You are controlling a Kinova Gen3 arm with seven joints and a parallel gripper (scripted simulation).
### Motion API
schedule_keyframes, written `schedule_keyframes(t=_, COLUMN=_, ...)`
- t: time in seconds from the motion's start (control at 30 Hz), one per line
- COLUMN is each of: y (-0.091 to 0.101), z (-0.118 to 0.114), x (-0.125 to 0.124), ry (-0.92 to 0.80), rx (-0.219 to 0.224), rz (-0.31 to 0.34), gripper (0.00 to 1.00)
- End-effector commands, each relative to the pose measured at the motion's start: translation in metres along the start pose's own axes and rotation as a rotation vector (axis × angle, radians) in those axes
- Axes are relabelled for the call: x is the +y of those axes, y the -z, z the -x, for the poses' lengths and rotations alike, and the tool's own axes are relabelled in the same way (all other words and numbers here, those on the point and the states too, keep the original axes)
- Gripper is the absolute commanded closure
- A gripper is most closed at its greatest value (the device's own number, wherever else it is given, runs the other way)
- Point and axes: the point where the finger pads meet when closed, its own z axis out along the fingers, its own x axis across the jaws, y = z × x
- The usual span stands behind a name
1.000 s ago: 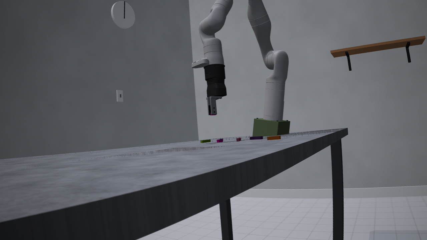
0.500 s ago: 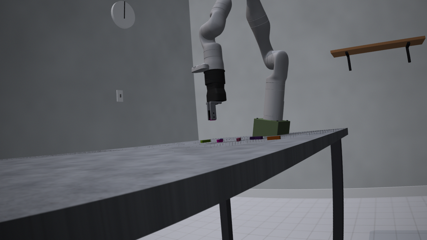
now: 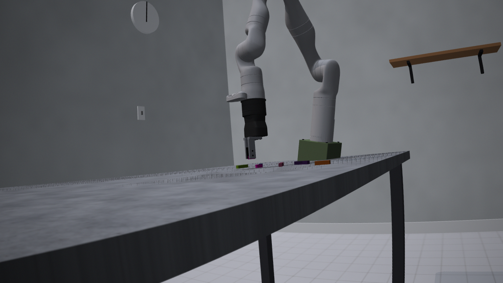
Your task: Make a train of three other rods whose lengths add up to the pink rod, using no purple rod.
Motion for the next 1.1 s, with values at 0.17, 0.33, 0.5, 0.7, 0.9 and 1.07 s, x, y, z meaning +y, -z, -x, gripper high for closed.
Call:
schedule_keyframes(t=0.17, y=-0.0166, z=0.0008, x=0.0024, ry=0.017, rx=0.001, rz=0.007, gripper=0.76)
schedule_keyframes(t=0.33, y=-0.0168, z=0.0008, x=0.0024, ry=0.017, rx=0.001, rz=0.007, gripper=0.76)
schedule_keyframes(t=0.5, y=-0.0168, z=0.0008, x=0.0024, ry=0.017, rx=0.001, rz=0.007, gripper=0.76)
schedule_keyframes(t=0.7, y=-0.0168, z=0.0008, x=0.0024, ry=0.017, rx=0.001, rz=0.007, gripper=0.76)
schedule_keyframes(t=0.9, y=-0.0168, z=0.0008, x=0.0024, ry=0.017, rx=0.001, rz=0.007, gripper=0.76)
schedule_keyframes(t=1.07, y=-0.0168, z=0.0008, x=0.0024, ry=0.017, rx=0.001, rz=0.007, gripper=0.76)
